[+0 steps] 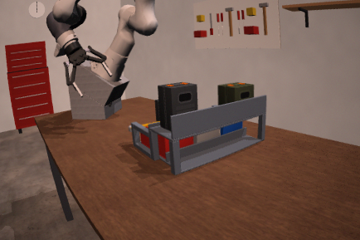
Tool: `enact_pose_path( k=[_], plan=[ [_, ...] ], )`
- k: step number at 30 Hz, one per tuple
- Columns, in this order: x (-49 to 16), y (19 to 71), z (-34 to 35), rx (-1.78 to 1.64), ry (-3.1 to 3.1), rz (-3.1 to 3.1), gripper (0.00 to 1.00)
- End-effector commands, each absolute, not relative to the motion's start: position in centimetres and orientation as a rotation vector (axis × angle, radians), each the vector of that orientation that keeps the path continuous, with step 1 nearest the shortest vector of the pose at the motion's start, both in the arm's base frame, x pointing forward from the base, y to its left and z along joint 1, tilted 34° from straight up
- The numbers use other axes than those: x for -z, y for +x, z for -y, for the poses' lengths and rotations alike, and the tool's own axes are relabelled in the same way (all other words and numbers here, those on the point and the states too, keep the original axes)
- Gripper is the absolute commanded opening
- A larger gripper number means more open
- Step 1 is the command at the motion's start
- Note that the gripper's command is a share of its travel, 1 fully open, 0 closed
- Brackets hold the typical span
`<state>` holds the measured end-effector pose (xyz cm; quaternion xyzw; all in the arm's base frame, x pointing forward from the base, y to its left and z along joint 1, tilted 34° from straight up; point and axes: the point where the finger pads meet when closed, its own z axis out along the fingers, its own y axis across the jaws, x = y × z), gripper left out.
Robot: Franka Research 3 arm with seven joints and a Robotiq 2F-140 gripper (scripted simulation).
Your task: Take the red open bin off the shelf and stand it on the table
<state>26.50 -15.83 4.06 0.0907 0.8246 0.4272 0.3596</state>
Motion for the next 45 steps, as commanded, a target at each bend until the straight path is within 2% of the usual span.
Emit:
enact_pose_path(
  k=[1,9,10,14,26,31,43,45],
  plan=[
    [-4.1,26.5,15.8,-1.101,0.234,-2.126,1.00],
    [-4.1,26.5,15.8,-1.101,0.234,-2.126,1.00],
    [-5.1,26.5,15.8,-1.064,0.213,-2.174,0.57],
    [-9.1,26.6,15.6,-0.903,0.128,-2.359,0.57],
    [-9.1,26.6,15.6,-0.903,0.128,-2.359,0.57],
    [-14.3,26.9,15.4,-0.674,-0.003,-2.564,0.57],
    [-14.3,26.9,15.4,-0.674,-0.003,-2.564,0.57],
    [-16.4,27.1,15.4,-0.620,-0.066,-2.588,0.57]
  ],
)
